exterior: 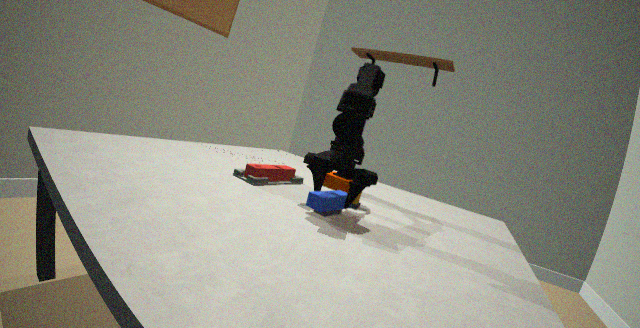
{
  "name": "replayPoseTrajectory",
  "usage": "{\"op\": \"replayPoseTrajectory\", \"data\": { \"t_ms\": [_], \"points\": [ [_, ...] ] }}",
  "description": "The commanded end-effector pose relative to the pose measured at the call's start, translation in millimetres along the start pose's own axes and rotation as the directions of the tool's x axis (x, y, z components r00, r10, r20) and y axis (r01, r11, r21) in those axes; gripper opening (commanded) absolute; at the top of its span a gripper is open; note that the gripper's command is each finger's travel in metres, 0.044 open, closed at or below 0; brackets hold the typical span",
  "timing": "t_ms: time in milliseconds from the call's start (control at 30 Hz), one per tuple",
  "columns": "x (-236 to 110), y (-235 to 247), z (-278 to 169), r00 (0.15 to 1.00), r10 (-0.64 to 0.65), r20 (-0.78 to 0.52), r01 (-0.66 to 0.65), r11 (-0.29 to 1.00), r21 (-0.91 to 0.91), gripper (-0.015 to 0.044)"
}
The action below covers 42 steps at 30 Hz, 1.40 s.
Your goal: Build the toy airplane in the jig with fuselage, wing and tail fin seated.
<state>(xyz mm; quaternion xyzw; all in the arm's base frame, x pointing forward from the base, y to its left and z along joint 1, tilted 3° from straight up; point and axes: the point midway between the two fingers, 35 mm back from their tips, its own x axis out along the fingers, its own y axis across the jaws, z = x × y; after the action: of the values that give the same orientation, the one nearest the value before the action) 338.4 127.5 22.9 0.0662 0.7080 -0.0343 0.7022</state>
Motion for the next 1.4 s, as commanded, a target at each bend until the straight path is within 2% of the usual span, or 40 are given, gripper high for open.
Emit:
{"op": "replayPoseTrajectory", "data": {
  "t_ms": [0,67,367,600,800,1367],
  "points": [
    [6,0,-1,1.000,0.002,-0.001,-0.002,1.000,0.003,0.0440],
    [7,0,-1,1.000,0.002,-0.001,-0.002,1.000,0.003,0.0440],
    [7,0,-1,1.000,0.002,-0.001,-0.002,1.000,0.003,0.0204],
    [7,0,-1,1.000,0.002,-0.001,-0.002,1.000,0.003,0.0157],
    [-3,4,2,0.999,0.009,0.031,-0.009,1.000,0.000,0.0000],
    [-50,7,7,0.999,0.009,0.034,-0.009,1.000,0.000,0.0000]
  ]
}}
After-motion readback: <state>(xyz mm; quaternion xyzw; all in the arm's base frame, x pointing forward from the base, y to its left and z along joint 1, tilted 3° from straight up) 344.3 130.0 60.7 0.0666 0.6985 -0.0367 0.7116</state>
